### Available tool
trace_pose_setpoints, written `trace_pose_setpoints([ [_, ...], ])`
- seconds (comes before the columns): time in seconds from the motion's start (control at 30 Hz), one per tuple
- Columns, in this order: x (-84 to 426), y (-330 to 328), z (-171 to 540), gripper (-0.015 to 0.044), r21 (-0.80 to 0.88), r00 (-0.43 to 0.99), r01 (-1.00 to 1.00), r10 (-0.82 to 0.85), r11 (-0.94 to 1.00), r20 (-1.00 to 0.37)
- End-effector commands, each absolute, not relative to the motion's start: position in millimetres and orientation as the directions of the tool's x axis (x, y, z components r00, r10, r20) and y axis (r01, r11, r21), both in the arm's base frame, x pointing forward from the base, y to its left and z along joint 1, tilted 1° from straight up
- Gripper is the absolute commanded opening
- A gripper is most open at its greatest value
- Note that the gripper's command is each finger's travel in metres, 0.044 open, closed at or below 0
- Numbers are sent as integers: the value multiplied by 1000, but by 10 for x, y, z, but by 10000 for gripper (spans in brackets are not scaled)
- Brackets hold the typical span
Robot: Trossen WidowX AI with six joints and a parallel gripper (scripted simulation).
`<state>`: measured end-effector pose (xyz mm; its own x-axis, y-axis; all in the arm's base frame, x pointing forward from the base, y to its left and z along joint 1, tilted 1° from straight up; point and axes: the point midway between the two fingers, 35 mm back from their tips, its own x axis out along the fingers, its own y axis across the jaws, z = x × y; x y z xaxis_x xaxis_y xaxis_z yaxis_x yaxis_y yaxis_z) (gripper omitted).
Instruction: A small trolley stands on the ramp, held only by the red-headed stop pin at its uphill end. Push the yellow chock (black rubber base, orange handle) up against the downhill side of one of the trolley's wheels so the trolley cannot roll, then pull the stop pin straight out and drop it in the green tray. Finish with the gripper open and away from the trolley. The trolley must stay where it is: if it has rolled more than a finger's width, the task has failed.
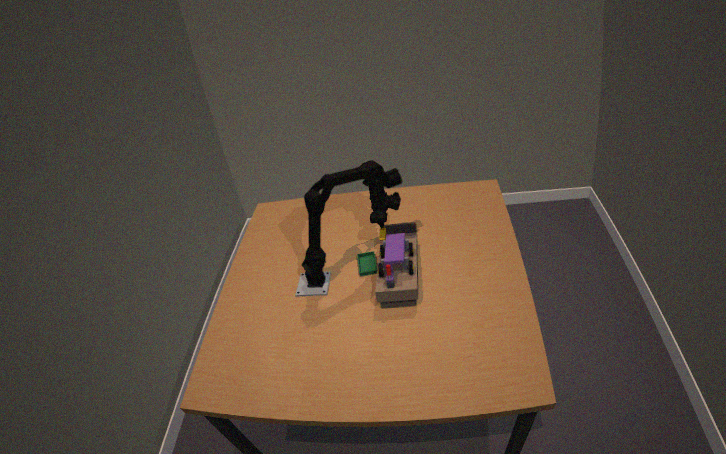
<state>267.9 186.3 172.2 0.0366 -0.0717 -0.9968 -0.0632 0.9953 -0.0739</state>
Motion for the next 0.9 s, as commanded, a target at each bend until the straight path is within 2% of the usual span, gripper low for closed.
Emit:
trace_pose_setpoints([
  [0.0, 2684, 1850, 1624, 0, -79, 39, -68, -76, 995, -996],
  [0.4, 2702, 1814, 1262, 0, -79, 39, -68, -76, 995, -996],
  [0.87, 2702, 1744, 1237, 0, -80, 39, -68, -77, 994, -996],
])
